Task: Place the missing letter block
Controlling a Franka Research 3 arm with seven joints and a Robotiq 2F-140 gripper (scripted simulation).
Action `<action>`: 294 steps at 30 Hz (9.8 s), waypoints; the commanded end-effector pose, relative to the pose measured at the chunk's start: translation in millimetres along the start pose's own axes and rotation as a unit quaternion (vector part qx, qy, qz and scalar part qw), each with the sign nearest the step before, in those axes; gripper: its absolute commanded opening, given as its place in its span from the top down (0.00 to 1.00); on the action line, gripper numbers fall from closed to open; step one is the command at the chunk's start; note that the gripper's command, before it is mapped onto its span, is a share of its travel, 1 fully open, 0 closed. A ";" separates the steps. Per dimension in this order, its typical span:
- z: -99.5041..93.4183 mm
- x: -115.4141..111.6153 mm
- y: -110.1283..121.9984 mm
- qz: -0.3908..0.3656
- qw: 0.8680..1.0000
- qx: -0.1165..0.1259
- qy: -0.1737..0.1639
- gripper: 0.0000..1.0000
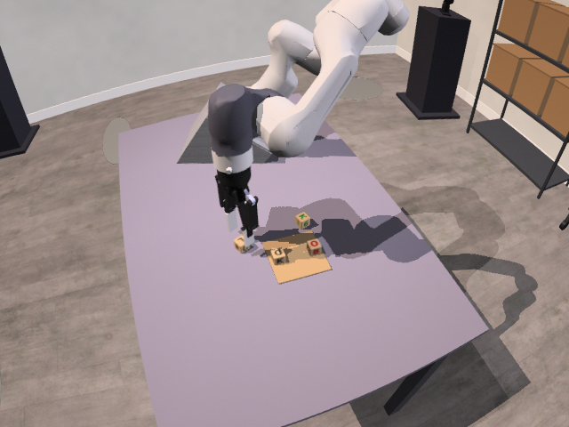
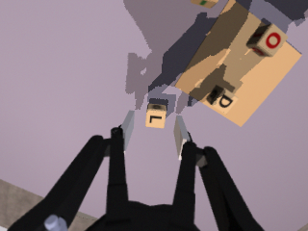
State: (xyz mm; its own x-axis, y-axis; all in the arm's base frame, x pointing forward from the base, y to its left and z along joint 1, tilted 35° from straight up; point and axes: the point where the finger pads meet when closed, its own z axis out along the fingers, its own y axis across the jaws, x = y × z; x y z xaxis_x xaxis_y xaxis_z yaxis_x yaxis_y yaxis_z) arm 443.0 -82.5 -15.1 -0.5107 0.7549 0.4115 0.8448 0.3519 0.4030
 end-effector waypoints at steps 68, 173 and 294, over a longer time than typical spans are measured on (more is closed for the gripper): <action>1.1 -2.3 2.7 -0.004 1.000 -0.001 -0.002 0.60; 38.4 -1.8 2.8 -0.004 1.000 -0.001 -0.002 0.60; -61.6 -0.9 3.7 -0.002 1.000 -0.001 -0.002 0.84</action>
State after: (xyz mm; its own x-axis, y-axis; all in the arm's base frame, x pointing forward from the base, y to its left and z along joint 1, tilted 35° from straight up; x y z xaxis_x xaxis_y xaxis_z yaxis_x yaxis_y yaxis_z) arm 437.8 -117.9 34.8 -0.5298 0.7511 0.3939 0.8314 0.3682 0.4161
